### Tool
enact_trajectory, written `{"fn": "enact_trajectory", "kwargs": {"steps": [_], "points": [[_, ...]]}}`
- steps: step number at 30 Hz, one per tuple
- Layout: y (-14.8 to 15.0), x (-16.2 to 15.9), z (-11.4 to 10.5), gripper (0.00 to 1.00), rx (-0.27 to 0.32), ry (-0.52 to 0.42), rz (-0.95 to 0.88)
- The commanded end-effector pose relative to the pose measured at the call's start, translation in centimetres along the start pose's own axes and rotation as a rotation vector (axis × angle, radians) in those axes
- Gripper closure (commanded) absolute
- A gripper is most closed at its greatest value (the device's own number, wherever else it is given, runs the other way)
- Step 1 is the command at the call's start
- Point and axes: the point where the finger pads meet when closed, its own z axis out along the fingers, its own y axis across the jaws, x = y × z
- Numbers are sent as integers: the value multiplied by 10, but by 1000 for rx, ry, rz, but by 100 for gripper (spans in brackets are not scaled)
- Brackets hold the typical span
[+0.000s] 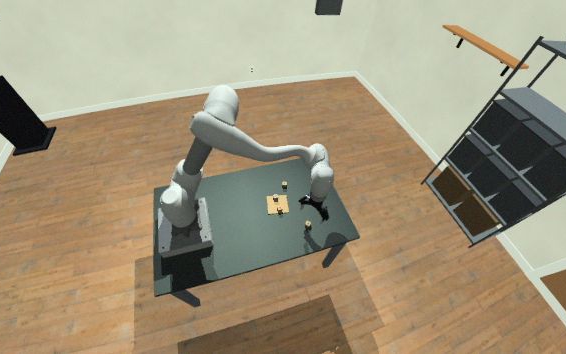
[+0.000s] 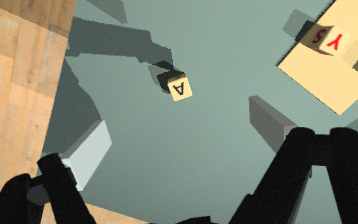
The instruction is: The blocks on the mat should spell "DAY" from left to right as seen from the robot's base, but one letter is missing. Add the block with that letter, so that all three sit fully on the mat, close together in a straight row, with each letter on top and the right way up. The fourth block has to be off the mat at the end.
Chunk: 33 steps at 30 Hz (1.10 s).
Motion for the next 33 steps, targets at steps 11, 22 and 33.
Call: {"fn": "enact_trajectory", "kwargs": {"steps": [11,22,33], "points": [[4,2,9,0,-4,5,-468],[4,2,13,0,-5,5,-863],[4,2,17,0,-7,5,-1228]]}}
